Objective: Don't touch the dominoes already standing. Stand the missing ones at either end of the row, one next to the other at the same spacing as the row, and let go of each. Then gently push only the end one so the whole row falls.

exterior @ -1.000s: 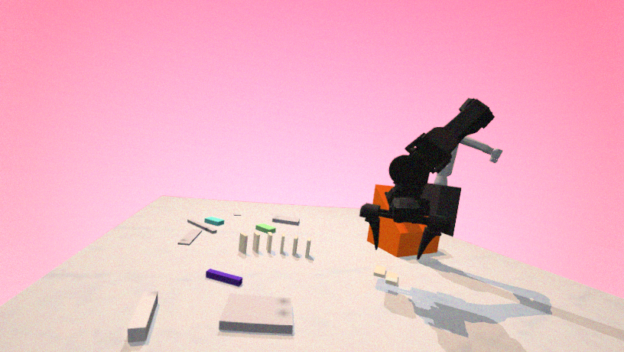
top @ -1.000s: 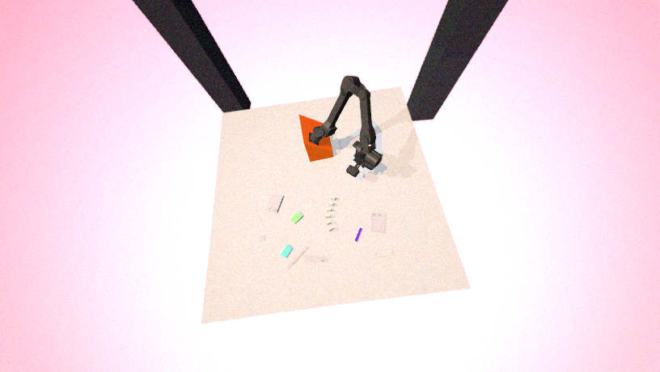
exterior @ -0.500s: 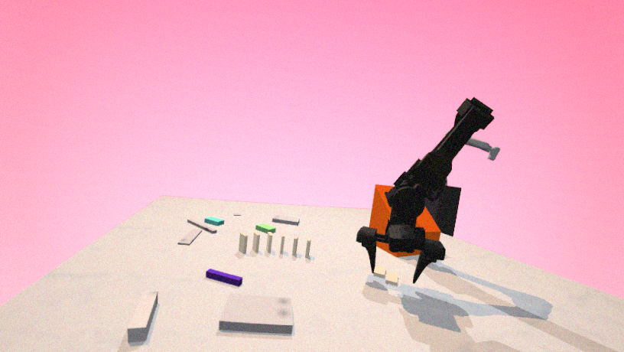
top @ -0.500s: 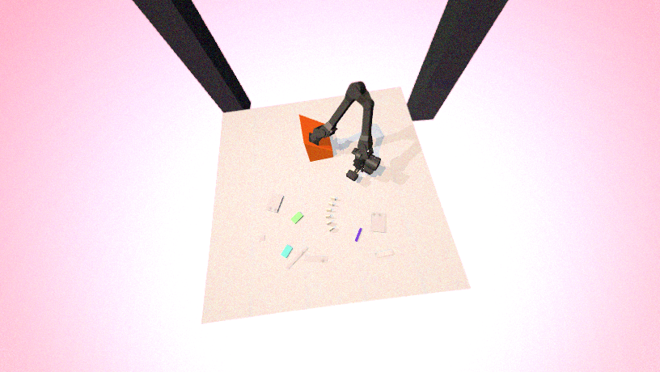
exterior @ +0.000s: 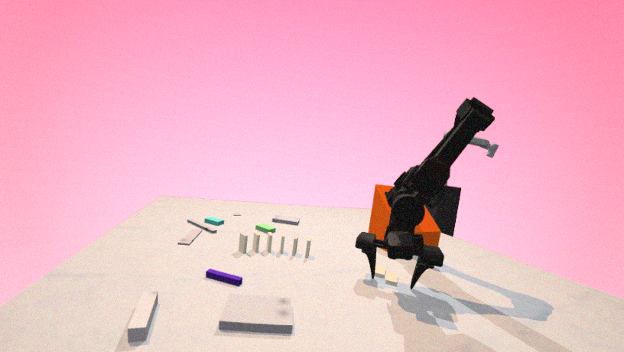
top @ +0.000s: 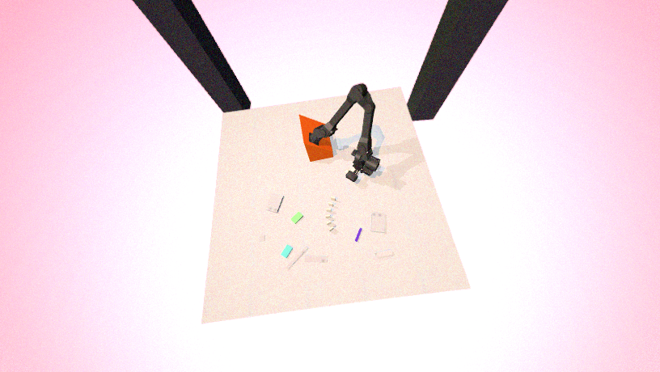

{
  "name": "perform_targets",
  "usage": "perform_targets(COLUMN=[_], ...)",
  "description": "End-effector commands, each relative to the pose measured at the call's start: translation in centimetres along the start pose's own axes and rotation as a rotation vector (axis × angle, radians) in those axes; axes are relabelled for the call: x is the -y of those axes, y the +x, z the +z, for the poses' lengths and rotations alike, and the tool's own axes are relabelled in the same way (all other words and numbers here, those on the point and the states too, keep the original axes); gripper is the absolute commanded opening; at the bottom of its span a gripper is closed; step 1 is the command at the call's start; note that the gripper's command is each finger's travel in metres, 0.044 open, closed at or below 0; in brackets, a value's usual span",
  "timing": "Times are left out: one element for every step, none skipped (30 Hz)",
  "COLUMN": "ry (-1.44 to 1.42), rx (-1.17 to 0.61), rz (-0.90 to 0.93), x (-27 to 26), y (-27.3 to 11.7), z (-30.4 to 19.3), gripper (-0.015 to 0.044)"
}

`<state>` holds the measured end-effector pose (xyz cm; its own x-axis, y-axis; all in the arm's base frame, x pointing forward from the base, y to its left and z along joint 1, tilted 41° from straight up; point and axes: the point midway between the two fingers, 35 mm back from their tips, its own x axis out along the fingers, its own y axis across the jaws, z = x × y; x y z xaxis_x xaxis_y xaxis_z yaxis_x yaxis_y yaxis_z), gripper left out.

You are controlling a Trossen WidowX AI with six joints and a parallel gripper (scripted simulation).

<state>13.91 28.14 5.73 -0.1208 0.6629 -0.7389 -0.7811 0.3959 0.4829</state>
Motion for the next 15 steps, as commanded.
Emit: perform_targets(ry=[0.007, 0.007, 0.007, 0.007, 0.007, 0.007, 0.007, 0.007, 0.007, 0.007, 0.007, 0.007, 0.007, 0.007, 0.007], rx=[-0.005, -0.005, -0.005, -0.005, -0.005, -0.005, -0.005, -0.005, -0.005, -0.005, -0.005, -0.005, -0.005, -0.005, -0.005], rz=[-0.005, -0.005, -0.005, -0.005, -0.005, -0.005, -0.005, -0.005, -0.005, -0.005, -0.005, -0.005, -0.005, -0.005, -0.005], x=[0.13, 0.13, 0.13, 0.13, 0.13, 0.13, 0.13, 0.13, 0.13, 0.13, 0.13, 0.13, 0.13, 0.13, 0.13], y=[0.15, 0.15, 0.15, 0.15, 0.15, 0.15, 0.15, 0.15, 0.15, 0.15, 0.15, 0.15, 0.15, 0.15, 0.15], z=[-0.19, -0.19, -0.19, -0.19, -0.19, -0.19, -0.19, -0.19, -0.19, -0.19, -0.19, -0.19, -0.19, -0.19, -0.19], gripper=[0.0335, 0.0309, 0.0282, 0.0256, 0.023, 0.0204, 0.0177, 0.0151, 0.0125, 0.0107, 0.0107, 0.0107, 0.0107, 0.0107, 0.0107])
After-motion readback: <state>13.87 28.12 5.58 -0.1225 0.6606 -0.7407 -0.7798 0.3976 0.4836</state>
